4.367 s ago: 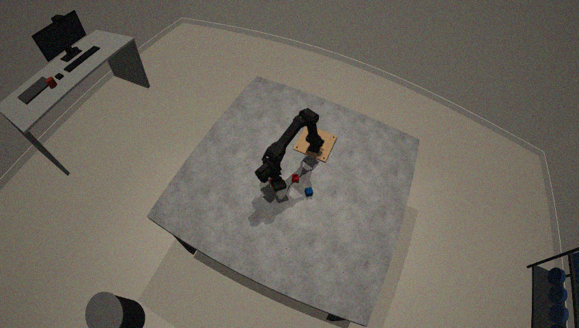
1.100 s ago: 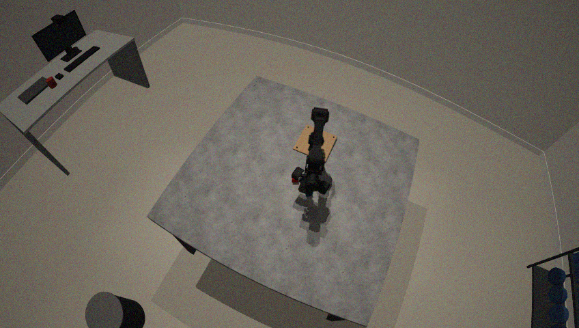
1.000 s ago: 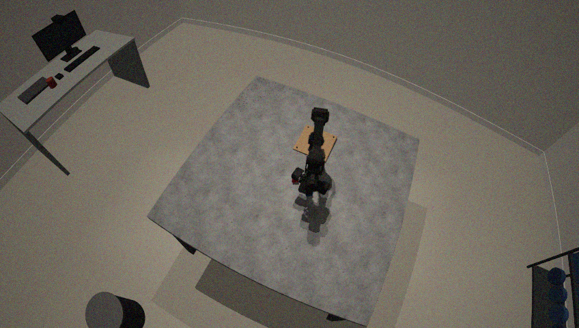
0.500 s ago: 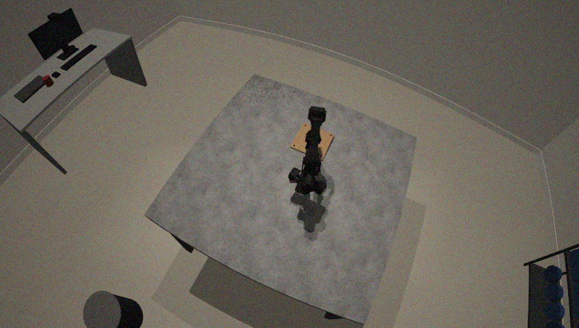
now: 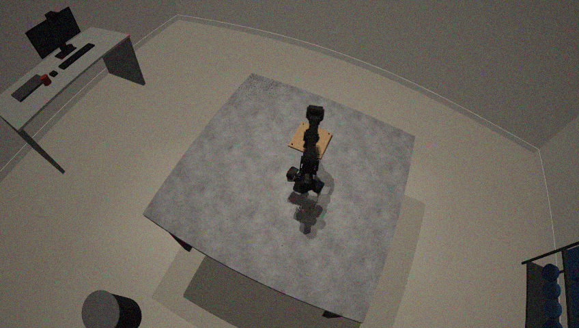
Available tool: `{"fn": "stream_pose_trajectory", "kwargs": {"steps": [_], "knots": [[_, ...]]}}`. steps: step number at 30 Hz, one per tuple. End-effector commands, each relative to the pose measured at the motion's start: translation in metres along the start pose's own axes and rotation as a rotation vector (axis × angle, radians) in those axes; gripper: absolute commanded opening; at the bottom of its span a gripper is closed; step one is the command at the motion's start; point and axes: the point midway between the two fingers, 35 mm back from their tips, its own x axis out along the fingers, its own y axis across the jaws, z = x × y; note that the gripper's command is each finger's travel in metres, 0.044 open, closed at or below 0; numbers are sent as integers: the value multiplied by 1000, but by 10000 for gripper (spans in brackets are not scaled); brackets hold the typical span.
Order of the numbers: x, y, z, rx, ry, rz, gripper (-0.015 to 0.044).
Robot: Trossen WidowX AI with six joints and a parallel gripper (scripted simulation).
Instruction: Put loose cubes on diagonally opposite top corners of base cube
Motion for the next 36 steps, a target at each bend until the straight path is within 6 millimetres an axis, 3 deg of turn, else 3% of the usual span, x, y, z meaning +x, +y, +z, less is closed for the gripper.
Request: {"fn": "stream_pose_trajectory", "kwargs": {"steps": [1,4,8,13,32,34,36], "knots": [[0,-1,0,-3,-1,-4,105],[0,-1,0,-3,-1,-4,105],[0,-1,0,-3,-1,-4,205],[0,-1,0,-3,-1,-4,205],[-30,0,0,0,0,0,205],[-30,-5,-1,-24,2,-1,258],[-36,-18,-5,-82,2,-2,265]]}}
